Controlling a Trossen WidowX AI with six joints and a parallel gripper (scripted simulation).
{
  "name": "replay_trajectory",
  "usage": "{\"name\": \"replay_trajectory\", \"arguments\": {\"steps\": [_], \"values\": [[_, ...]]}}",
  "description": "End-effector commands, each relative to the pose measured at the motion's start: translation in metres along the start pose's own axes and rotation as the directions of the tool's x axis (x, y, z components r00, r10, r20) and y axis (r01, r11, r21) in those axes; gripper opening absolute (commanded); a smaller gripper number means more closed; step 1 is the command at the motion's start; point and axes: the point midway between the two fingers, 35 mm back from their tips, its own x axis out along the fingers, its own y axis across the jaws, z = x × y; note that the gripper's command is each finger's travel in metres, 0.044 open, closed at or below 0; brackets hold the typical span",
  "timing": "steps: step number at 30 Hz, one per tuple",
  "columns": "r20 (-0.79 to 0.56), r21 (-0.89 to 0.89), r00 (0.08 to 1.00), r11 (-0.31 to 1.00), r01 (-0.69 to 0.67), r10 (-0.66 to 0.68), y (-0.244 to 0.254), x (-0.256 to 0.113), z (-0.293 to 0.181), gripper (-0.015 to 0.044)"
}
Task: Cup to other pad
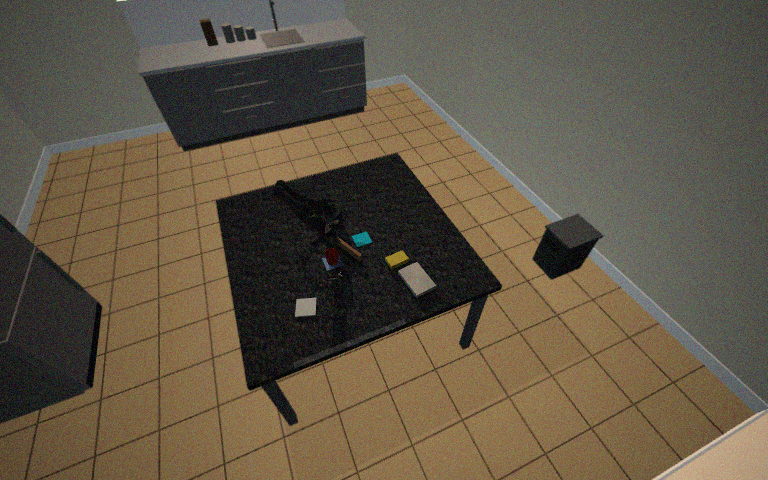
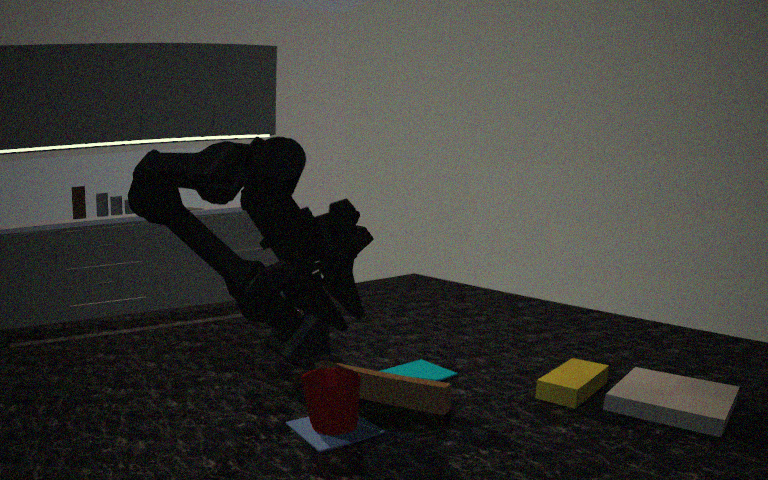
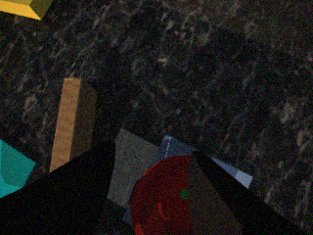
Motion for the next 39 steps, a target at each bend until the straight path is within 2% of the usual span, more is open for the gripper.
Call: {"name": "replay_trajectory", "arguments": {"steps": [1, 4, 20, 39], "values": [[-0.518, -0.510, 0.846, 0.839, -0.190, -0.123, 0.007, 0.017, -0.039, 0.0148], [-0.588, -0.582, 0.790, 0.769, -0.266, -0.172, 0.006, 0.017, -0.045, 0.0148], [-0.588, -0.582, 0.790, 0.769, -0.266, -0.171, 0.007, 0.017, -0.048, 0.0148], [-0.587, -0.582, 0.791, 0.769, -0.266, -0.171, 0.002, 0.042, -0.064, 0.0148]]}}
